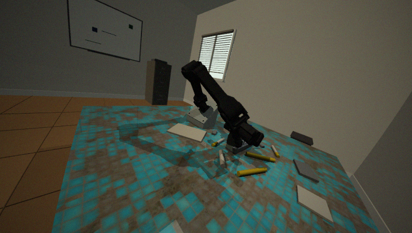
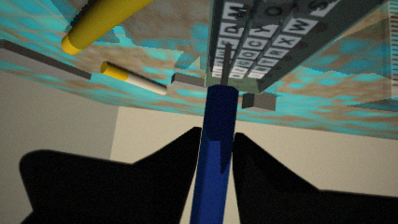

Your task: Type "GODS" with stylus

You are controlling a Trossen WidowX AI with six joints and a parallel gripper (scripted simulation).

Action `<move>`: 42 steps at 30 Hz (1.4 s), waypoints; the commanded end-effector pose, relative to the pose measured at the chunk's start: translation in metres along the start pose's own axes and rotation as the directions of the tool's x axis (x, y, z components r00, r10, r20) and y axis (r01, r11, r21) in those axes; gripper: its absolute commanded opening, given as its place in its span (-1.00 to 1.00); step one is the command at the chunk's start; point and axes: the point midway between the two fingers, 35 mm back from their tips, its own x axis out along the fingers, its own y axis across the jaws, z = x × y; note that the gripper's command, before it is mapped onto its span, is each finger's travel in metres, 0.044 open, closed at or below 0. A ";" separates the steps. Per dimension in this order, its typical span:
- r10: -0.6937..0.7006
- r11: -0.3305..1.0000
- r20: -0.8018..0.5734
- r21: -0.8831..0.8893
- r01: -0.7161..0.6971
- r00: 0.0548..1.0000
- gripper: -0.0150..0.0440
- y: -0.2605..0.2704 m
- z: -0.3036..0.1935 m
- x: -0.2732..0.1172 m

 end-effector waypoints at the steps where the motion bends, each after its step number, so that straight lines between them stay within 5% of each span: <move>1: 0.001 1.000 -0.002 -0.002 -0.001 1.000 -0.22 0.000 0.003 0.001; 42: 0.001 1.000 -0.003 -0.001 -0.001 1.000 -0.22 -0.001 -0.013 -0.008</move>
